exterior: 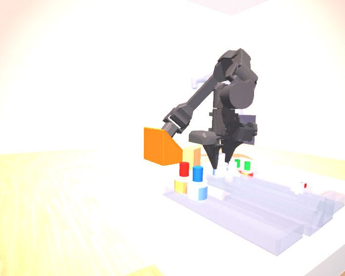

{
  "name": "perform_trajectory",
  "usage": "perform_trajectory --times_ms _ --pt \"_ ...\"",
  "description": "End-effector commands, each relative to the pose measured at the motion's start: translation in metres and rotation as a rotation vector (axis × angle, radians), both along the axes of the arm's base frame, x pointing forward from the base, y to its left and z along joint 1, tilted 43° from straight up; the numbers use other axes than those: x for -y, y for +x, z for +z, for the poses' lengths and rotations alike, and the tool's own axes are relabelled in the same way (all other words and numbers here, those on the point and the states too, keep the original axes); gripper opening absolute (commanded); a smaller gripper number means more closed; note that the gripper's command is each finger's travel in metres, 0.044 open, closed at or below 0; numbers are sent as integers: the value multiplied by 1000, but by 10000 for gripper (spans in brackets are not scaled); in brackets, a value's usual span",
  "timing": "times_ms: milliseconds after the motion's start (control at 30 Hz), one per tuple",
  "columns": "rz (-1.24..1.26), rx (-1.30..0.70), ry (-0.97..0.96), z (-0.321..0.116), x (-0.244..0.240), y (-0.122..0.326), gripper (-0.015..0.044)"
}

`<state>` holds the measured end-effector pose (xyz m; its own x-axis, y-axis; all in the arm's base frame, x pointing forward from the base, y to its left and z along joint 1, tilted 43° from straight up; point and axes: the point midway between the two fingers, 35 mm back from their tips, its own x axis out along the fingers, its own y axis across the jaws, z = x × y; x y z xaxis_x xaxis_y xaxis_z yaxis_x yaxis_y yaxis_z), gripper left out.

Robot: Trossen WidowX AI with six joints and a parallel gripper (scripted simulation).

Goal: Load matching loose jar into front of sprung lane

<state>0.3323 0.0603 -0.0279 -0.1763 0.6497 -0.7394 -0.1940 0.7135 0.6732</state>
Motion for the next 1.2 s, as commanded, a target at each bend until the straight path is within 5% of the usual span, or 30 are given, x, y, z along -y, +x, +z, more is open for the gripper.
perform_trajectory --times_ms 0,1167 --pt "2 19 14 0 -6 4 0" --pt "2 18 15 -7 -12 0 0"
